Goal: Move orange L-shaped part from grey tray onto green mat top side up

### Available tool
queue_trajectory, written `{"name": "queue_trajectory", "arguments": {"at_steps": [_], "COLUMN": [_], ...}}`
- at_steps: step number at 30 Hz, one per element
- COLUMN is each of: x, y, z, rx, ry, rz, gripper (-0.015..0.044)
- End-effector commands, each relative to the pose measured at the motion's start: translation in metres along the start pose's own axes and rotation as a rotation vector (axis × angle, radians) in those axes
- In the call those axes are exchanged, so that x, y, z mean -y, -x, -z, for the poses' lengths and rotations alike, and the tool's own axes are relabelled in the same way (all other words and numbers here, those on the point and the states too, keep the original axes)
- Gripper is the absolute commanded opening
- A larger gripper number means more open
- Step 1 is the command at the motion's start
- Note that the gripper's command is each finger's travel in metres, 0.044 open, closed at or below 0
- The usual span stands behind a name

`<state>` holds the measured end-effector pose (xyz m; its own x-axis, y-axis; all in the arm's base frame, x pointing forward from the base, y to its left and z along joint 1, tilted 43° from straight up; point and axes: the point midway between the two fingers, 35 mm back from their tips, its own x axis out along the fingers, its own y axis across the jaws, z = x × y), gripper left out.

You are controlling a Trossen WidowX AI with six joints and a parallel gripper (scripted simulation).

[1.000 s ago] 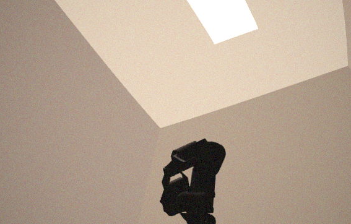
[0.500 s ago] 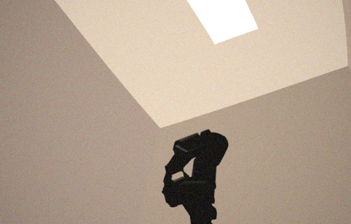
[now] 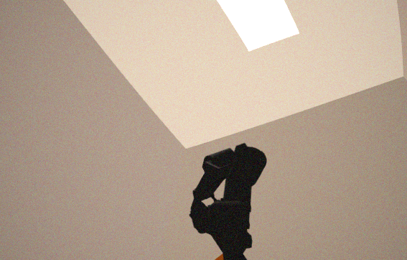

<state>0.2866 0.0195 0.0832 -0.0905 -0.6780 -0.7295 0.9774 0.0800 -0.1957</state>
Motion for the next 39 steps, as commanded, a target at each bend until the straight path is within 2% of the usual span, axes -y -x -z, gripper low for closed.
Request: {"name": "queue_trajectory", "arguments": {"at_steps": [1,8,34,39], "x": [-0.001,0.001,0.015,0.016], "y": [0.003,0.003,0.002,0.002], "z": [0.001,-0.018,-0.160,-0.166], "rx": [-0.004,-0.004,0.002,0.003], "ry": [-0.005,-0.005,-0.006,-0.007], "rz": [-0.001,-0.001,-0.001,-0.001], "gripper": [0.0000,0.0000,0.0000,0.0000]}}
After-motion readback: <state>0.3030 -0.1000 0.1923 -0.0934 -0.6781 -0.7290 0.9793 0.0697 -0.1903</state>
